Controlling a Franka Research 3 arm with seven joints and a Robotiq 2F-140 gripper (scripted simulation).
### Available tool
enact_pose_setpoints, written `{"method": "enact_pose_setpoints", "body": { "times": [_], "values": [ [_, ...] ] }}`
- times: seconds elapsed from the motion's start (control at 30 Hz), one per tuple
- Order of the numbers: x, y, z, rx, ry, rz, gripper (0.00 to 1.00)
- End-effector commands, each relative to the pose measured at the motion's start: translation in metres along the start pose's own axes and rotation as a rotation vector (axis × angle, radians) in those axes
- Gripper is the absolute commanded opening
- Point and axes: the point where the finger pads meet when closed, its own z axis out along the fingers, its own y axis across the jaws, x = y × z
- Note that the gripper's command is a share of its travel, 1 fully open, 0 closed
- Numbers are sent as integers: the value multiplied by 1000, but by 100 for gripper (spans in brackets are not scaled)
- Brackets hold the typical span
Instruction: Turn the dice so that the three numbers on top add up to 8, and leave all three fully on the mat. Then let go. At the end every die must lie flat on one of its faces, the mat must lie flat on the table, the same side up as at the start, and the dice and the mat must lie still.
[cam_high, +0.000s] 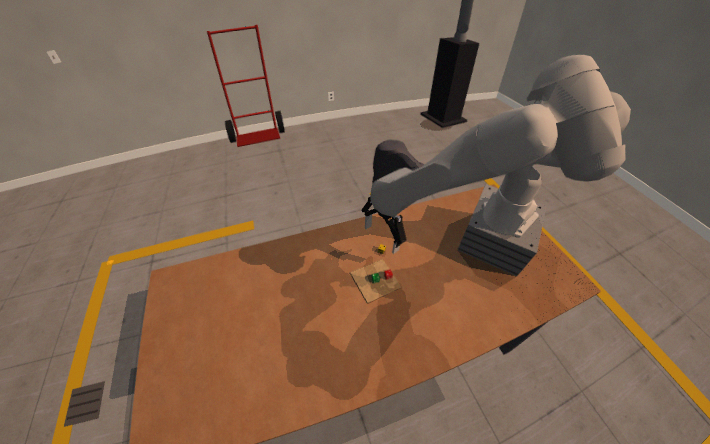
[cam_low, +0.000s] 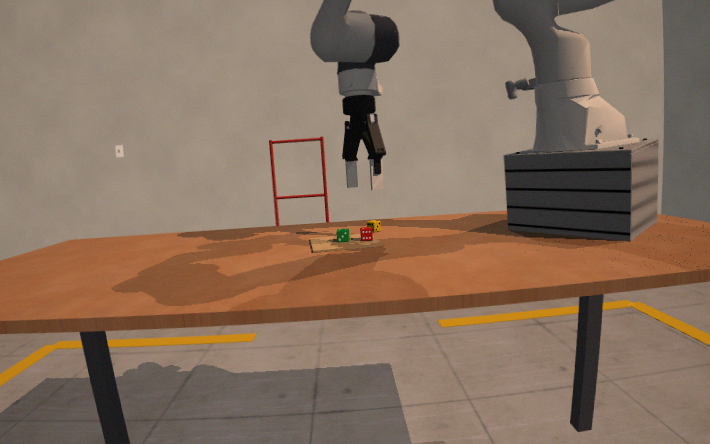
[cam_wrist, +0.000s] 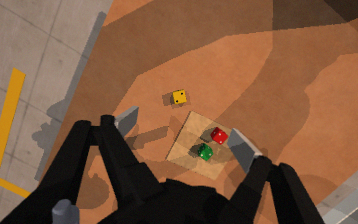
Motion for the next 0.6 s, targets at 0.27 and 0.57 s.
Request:
{"method": "enact_pose_setpoints", "body": {
  "times": [0.27, 0.57],
  "values": [
    [5, -2, 0, -3, 11, 311, 100],
    [9, -4, 0, -3, 9, 455, 100]
  ]
}}
